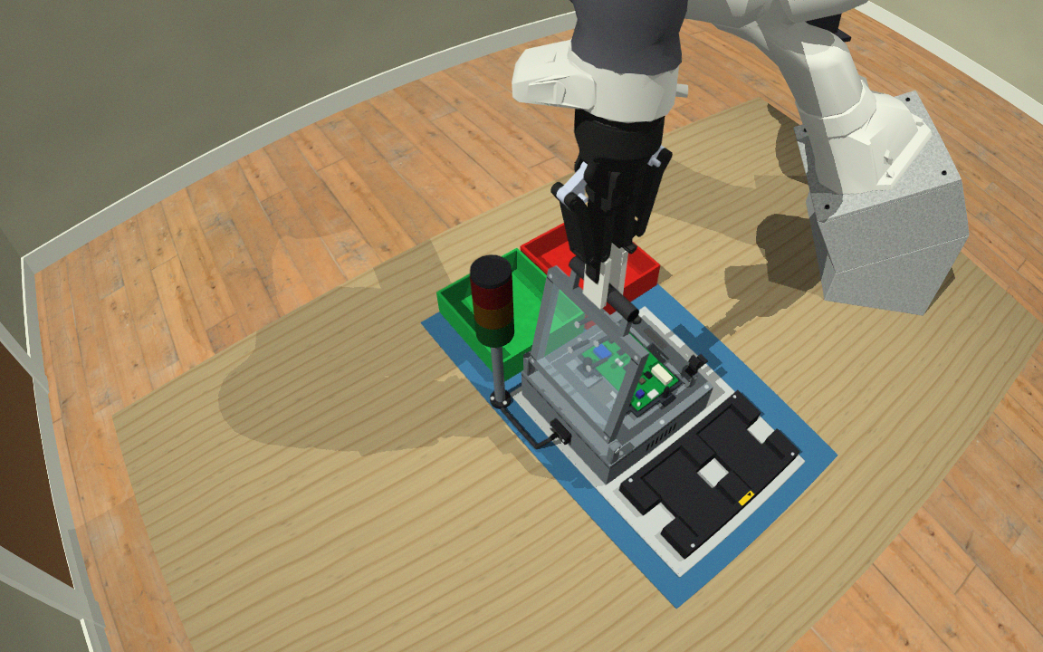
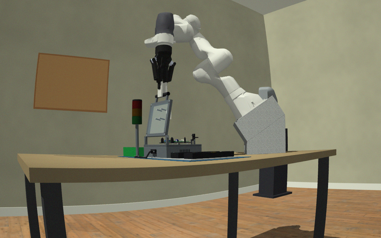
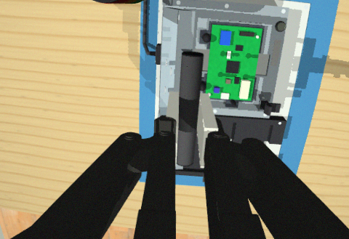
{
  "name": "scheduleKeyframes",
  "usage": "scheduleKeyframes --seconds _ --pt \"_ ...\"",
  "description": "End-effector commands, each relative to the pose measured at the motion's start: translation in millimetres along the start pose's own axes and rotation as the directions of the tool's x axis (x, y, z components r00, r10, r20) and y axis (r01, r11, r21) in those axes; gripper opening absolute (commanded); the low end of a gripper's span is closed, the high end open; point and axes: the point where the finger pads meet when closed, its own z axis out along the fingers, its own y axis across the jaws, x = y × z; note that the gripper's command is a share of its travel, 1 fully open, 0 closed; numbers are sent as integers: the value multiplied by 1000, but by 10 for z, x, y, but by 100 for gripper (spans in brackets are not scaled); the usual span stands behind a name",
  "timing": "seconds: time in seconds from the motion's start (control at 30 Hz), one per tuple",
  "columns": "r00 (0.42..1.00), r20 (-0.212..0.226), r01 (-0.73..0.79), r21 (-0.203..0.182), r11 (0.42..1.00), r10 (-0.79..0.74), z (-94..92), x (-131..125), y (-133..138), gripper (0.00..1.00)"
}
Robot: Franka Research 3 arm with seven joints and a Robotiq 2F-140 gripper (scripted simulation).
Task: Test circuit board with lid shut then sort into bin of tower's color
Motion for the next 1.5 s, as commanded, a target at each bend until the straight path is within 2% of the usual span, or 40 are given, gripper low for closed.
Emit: scheduleKeyframes --seconds 0.0,0.5,0.57,0.73,1.07,1.13,1.47 --pt "1000 -10 -9 -21 1000 9 72 -1 137 0" --pt "1000 -10 -9 -21 1000 9 264 -3 611 0" --pt "1000 -10 -9 -21 1000 9 264 -3 611 0" --pt "1000 -10 -9 -21 1000 9 369 -4 775 0" --pt "1000 -10 -9 -21 1000 9 685 -3 1111 0" --pt "1000 -10 -9 -21 1000 9 685 -3 1111 0" --pt "1000 -10 -9 -20 1000 9 1105 -1 1369 0"
